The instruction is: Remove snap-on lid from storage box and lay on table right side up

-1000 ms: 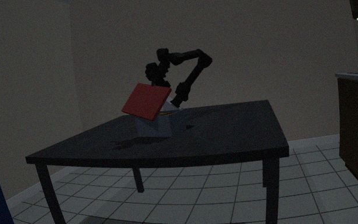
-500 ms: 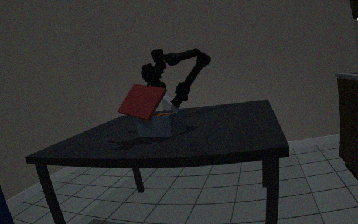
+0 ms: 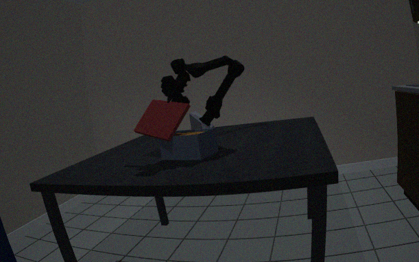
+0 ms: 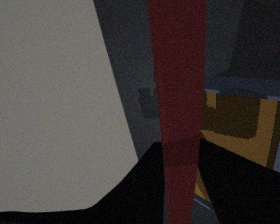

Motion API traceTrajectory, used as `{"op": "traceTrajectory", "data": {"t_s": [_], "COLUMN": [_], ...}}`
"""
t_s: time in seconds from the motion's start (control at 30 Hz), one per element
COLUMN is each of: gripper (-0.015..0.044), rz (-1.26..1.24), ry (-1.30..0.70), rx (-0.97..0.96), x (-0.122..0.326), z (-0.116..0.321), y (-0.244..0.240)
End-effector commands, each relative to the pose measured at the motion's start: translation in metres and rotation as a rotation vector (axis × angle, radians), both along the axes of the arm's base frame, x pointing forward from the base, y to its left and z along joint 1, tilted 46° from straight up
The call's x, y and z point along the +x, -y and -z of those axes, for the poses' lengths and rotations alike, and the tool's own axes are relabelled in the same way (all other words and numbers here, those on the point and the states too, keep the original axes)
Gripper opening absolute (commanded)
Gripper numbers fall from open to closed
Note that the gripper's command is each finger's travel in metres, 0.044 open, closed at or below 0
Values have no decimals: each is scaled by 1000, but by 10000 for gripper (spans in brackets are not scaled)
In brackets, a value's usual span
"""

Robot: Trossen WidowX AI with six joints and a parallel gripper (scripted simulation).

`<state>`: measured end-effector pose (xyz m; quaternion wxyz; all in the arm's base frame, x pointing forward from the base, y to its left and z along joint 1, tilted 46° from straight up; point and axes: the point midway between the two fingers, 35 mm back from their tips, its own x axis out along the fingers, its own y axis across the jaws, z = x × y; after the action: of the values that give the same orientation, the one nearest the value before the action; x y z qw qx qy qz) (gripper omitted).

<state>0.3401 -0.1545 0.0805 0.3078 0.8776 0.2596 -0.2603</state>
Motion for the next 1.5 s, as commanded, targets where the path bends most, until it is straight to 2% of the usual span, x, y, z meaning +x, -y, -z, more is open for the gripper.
{"op": "traceTrajectory", "data": {"t_s": [0.0,1.47], "gripper": [0,0], "rz": [2,2], "ry": [5,5], "rx": [-4,-9], "x": [-4,-36], "z": [6,64], "y": [8,67]}}
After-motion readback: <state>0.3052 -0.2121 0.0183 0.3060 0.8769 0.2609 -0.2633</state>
